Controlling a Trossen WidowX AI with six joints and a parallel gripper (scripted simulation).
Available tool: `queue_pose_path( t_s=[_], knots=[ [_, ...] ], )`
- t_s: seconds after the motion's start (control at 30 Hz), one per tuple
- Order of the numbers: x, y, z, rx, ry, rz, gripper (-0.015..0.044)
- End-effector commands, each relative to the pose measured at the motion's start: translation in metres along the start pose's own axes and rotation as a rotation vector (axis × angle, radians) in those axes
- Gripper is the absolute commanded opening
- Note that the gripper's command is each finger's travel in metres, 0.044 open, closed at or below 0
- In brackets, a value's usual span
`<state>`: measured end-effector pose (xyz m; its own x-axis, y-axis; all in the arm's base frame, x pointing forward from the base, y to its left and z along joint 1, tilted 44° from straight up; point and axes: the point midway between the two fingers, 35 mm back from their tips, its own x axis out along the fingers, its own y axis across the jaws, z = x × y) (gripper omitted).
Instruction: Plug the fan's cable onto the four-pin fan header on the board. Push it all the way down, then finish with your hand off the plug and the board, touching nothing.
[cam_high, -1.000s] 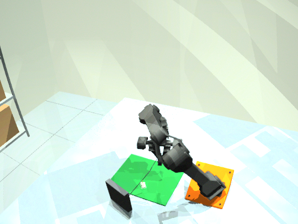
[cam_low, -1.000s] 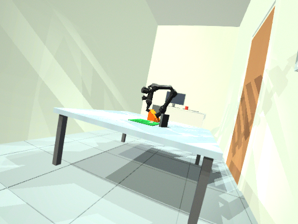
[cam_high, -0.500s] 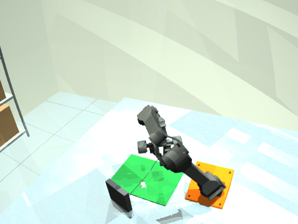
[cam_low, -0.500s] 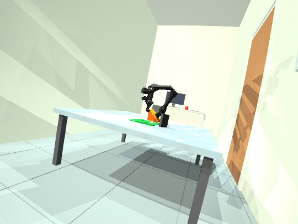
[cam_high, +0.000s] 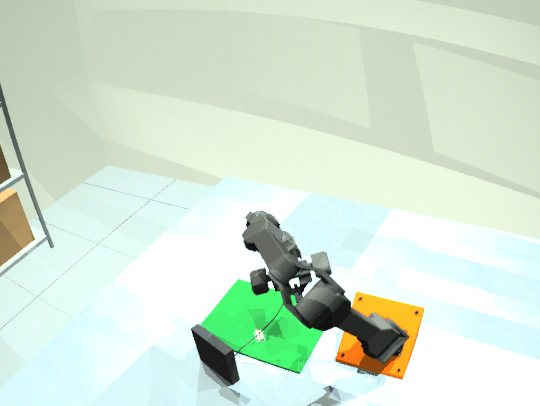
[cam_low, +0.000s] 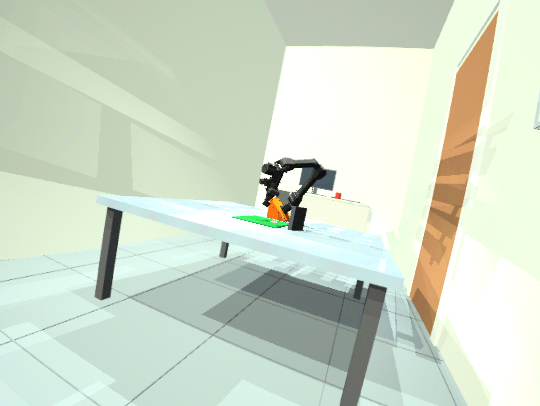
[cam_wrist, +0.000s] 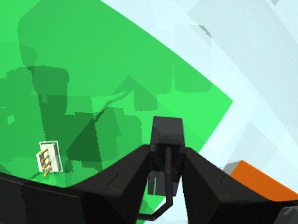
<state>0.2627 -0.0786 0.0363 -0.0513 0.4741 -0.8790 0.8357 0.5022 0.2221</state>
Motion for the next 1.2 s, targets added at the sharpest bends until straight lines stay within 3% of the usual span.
queue_pose_path(
  t_s=[0.0,0.6,1.17],
  knots=[
    [0.003,-0.001,-0.002,0.000,-0.050,-0.038,0.0000],
    [0.016,-0.002,-0.005,0.004,-0.332,-0.167,0.0000],
    [0.018,0.001,-0.008,0.029,-0.627,-0.181,0.0000]
  ],
)
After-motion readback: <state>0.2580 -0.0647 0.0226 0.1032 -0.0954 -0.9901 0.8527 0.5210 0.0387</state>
